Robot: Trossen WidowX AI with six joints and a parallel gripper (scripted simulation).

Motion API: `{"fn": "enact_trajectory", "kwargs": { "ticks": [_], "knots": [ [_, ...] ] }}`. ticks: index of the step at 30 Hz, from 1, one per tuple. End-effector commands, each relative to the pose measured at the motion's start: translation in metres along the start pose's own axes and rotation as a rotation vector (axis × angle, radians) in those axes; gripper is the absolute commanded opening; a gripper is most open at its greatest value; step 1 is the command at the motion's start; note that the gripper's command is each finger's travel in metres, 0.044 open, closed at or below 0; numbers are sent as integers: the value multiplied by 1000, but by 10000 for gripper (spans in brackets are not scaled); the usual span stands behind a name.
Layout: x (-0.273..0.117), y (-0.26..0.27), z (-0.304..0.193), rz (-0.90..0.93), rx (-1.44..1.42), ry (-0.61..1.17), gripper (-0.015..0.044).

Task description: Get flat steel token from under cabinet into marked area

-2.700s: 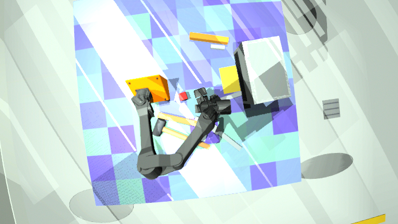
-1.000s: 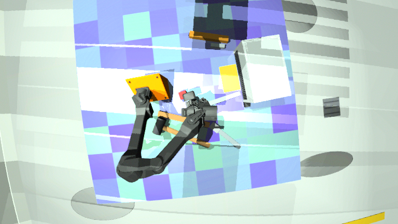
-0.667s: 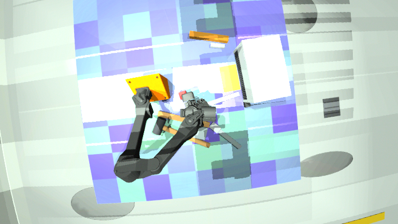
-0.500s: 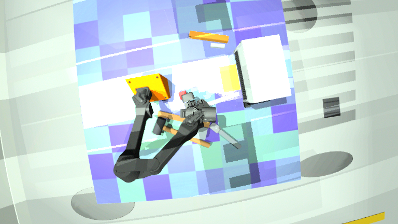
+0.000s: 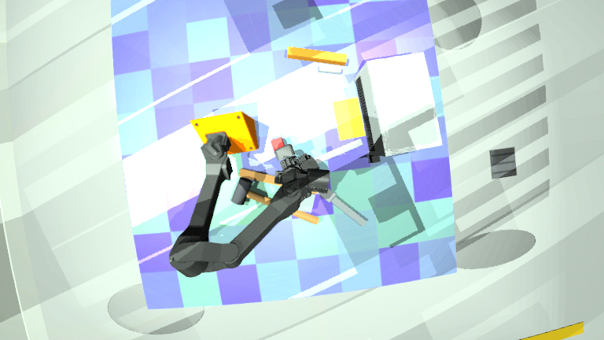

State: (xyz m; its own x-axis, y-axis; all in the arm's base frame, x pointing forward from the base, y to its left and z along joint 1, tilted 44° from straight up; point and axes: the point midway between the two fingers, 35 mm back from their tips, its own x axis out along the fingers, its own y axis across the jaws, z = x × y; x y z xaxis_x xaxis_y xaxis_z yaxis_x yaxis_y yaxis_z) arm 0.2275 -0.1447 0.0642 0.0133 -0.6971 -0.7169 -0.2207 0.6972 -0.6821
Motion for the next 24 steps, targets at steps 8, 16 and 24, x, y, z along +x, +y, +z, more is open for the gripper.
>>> {"fn": "enact_trajectory", "kwargs": {
  "ticks": [8,16,24],
  "knots": [
    [-2,-16,-2,-5,-27,-1,0],
    [-3,-27,-4,-5,-36,-1,0],
    [-3,-35,-7,-6,-44,0,0]
  ]
}}
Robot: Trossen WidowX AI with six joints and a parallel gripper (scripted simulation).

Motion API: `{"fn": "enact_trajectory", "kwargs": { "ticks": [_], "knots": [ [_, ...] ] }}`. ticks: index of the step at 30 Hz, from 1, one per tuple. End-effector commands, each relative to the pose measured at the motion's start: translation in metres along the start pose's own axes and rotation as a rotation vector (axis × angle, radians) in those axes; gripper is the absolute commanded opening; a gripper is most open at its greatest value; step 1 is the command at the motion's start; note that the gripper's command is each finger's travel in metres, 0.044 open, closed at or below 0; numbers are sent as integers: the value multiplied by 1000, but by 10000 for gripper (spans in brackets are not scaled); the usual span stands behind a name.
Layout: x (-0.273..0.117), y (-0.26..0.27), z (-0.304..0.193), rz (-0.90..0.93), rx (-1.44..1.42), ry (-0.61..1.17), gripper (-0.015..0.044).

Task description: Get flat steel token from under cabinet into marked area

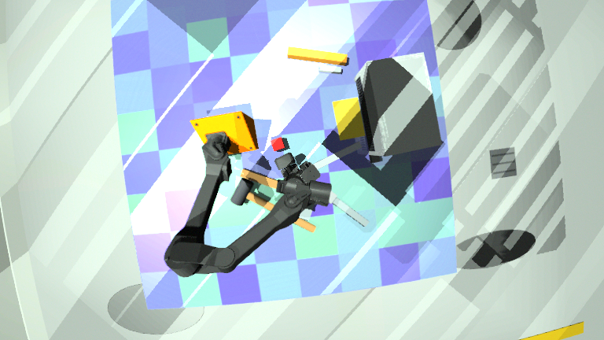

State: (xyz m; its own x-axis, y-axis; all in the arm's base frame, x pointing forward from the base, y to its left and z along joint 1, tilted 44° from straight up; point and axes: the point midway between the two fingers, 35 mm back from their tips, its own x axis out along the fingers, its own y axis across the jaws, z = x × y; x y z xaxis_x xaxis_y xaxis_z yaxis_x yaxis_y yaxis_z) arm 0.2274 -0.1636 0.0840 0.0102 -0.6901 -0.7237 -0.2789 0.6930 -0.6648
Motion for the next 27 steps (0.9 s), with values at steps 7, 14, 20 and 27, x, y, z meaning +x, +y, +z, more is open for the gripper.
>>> {"fn": "enact_trajectory", "kwargs": {
  "ticks": [7,14,20,27],
  "knots": [
    [-2,-11,-1,-17,16,0,0],
    [0,-7,-2,-4,4,1,105],
    [0,-6,-2,-2,4,-1,200],
    [0,-4,-1,-16,0,0,270]
  ]
}}
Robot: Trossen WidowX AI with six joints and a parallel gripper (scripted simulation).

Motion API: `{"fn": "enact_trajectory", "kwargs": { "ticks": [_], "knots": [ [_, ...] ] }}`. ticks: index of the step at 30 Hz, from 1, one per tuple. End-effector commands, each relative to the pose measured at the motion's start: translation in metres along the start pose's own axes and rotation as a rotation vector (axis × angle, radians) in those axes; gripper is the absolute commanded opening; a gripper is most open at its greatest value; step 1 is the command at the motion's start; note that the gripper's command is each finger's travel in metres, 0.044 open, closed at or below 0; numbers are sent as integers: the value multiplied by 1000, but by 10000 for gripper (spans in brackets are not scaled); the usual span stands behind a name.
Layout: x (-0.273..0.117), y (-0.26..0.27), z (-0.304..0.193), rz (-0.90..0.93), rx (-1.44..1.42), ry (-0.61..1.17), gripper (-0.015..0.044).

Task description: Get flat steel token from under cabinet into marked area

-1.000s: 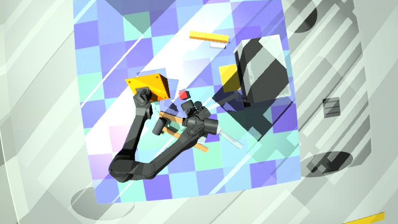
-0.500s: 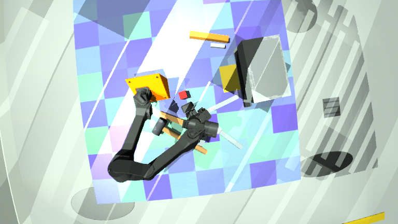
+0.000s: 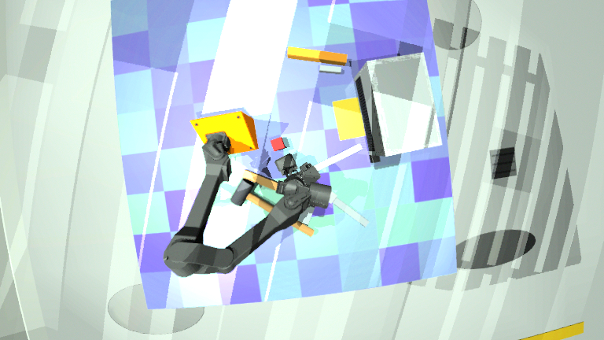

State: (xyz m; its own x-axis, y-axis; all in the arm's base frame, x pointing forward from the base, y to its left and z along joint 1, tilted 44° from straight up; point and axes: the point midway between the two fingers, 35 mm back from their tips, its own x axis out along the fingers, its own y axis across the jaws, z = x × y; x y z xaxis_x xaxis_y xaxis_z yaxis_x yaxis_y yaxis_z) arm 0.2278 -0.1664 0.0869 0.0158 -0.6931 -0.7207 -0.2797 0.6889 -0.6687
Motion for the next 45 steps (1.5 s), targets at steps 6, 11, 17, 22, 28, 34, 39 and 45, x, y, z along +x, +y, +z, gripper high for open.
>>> {"fn": "enact_trajectory", "kwargs": {
  "ticks": [6,11,17,22,28,34,39,45],
  "knots": [
    [0,1,0,-10,-3,4,270],
    [3,-1,-1,-11,0,4,270],
    [1,1,0,-7,-3,1,230],
    [1,1,0,-7,-3,1,196],
    [1,1,0,-7,-3,1,156],
    [1,1,0,-7,-3,1,116],
    [1,1,0,-7,-3,1,0],
    [1,0,4,-7,-1,1,0]
  ]
}}
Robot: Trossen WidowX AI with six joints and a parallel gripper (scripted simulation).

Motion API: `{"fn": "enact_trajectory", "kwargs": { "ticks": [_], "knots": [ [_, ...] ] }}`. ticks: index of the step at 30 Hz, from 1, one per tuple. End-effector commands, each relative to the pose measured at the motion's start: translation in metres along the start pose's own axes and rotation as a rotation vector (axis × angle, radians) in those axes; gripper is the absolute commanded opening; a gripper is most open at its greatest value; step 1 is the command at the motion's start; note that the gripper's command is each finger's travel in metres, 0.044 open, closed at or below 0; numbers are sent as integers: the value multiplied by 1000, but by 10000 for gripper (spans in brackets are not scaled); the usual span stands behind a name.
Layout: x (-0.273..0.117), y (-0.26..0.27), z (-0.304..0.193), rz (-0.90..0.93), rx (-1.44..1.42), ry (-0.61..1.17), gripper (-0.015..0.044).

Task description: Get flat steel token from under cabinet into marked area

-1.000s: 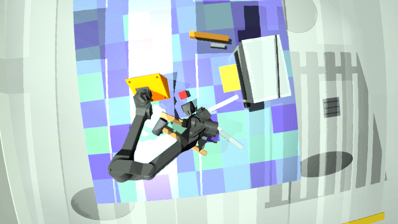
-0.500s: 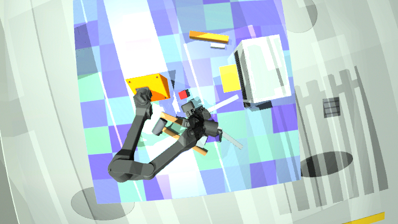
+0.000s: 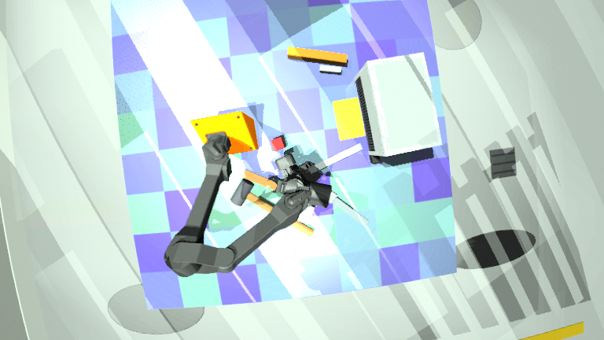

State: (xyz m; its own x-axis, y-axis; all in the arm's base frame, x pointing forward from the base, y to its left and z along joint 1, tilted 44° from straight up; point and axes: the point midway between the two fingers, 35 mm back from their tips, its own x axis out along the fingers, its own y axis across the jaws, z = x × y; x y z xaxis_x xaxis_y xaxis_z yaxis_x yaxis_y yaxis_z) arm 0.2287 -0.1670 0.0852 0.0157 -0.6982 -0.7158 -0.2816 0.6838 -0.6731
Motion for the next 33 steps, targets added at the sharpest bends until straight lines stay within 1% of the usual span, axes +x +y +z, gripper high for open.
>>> {"fn": "enact_trajectory", "kwargs": {
  "ticks": [1,33],
  "knots": [
    [0,0,4,-1,1,-1,0],
    [0,-3,41,-3,9,0,0]
  ]
}}
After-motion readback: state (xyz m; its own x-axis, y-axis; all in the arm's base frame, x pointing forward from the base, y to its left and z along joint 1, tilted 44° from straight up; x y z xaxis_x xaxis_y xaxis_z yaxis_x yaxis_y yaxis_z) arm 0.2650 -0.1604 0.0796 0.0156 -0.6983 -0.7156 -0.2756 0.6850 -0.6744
